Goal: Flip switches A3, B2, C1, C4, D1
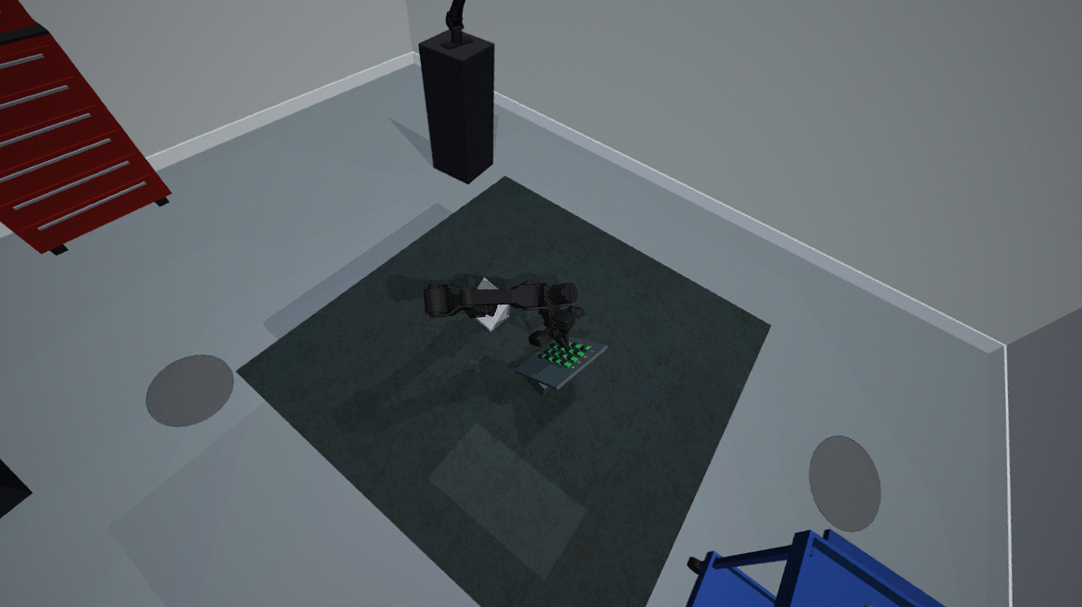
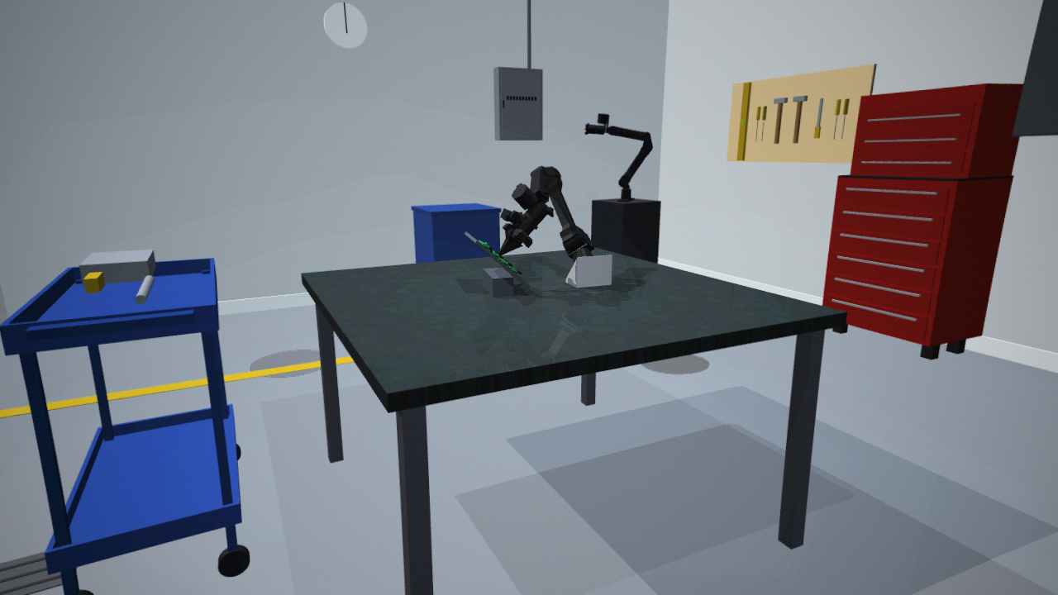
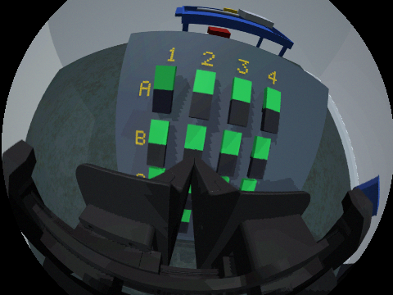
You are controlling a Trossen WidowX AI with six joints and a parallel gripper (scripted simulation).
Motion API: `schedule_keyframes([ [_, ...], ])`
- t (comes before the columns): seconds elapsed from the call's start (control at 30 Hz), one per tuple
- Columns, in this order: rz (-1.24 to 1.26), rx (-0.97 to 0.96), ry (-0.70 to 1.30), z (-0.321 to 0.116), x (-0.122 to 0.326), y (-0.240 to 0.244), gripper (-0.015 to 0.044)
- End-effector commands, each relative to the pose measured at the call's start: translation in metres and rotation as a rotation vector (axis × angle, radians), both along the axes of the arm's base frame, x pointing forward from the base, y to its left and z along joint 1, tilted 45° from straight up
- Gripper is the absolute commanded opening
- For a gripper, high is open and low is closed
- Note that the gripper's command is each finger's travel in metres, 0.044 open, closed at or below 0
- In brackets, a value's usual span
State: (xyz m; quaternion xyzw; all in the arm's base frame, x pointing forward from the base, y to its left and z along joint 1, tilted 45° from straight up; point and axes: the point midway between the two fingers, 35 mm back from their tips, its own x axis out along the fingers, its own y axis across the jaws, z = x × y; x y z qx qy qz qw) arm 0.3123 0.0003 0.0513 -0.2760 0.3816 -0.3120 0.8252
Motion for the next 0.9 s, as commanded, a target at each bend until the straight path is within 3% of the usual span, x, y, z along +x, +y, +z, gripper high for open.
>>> schedule_keyframes([
  [0.0,0.003,0.001,0.003,-0.001,0.001,0.0,0.0],
  [0.87,-0.003,0.01,0.008,0.002,-0.003,0.009,0.0],
])
